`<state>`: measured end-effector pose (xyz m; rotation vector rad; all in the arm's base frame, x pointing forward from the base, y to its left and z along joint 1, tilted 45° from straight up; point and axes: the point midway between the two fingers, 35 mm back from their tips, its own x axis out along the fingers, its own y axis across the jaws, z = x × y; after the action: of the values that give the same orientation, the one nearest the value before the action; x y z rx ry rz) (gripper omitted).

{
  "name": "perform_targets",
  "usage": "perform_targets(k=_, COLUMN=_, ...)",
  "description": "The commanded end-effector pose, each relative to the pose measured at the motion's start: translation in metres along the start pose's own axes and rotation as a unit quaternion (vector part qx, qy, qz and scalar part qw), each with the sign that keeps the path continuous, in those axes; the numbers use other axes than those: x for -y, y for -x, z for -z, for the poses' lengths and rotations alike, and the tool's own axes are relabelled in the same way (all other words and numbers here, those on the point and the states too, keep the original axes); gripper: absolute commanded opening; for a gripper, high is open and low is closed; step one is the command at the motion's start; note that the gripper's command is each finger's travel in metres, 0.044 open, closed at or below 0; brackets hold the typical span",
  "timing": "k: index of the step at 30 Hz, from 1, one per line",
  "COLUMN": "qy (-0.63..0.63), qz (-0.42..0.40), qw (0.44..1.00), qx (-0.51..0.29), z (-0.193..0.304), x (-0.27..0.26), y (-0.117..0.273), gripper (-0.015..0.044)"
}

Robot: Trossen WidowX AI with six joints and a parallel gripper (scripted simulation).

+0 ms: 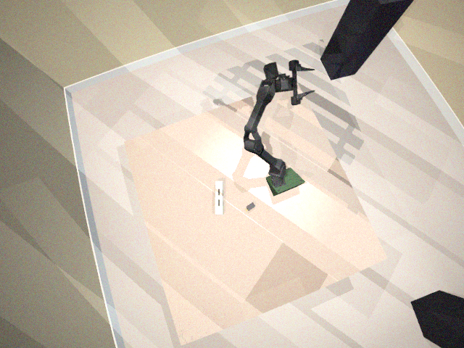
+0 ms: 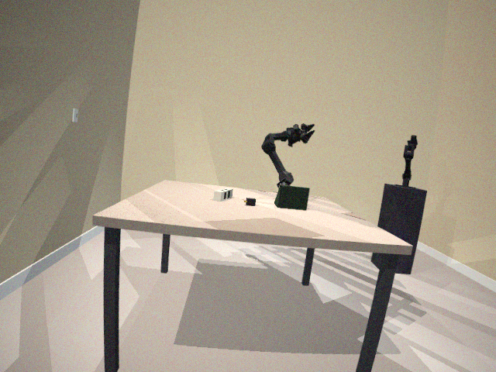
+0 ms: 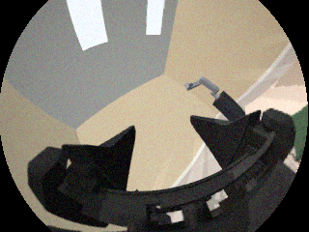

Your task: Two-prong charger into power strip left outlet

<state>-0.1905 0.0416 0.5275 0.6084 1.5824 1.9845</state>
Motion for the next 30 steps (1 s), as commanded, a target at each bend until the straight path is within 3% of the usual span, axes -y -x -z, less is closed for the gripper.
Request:
perform_targets(k=1, qy=0.0, qz=0.0, qw=1.0, qx=-0.001, z=0.0, x=0.0, y=0.0, gripper=0.0426)
perform_targets(k=30, qy=0.117, qz=-0.05, qw=0.97, qx=-0.207, z=0.111, x=0.004, y=0.049, gripper=0.044)
